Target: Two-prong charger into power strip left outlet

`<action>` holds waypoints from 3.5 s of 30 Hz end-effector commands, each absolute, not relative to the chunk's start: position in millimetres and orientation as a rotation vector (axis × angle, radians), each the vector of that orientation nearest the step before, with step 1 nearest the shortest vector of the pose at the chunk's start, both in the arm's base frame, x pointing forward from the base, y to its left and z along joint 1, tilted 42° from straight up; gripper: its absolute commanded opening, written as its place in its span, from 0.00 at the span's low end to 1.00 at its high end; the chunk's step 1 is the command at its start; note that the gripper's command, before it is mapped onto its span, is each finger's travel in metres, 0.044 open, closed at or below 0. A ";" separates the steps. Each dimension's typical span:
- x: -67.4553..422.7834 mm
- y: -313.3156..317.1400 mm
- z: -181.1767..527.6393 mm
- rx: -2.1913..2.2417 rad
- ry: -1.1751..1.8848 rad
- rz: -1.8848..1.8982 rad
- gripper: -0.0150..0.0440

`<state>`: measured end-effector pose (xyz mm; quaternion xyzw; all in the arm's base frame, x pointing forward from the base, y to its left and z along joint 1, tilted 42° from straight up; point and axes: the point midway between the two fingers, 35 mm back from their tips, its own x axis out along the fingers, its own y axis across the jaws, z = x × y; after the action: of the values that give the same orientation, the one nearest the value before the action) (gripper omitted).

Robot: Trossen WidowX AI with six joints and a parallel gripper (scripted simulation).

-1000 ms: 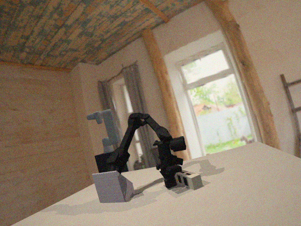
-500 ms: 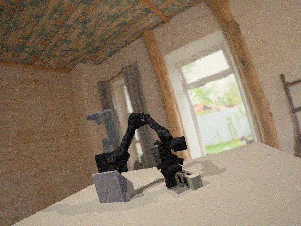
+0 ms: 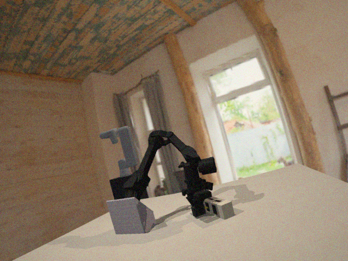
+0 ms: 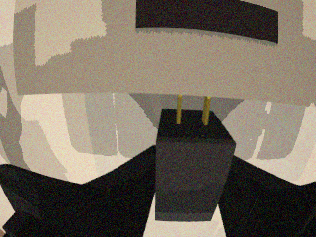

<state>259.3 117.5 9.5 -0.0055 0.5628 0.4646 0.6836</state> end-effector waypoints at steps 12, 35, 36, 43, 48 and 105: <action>261.1 119.1 11.1 -0.005 1.264 1.041 0.25; 266.6 122.5 14.0 -0.005 1.263 1.041 0.25; 266.8 122.6 14.2 -0.005 1.263 1.041 0.25; 268.4 123.5 15.1 -0.005 1.263 1.041 0.25; 269.5 124.2 15.9 -0.005 1.263 1.041 0.25; 282.5 136.4 20.1 -0.005 1.261 1.041 0.25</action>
<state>271.4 126.5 15.5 0.0067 0.5840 0.4536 0.6732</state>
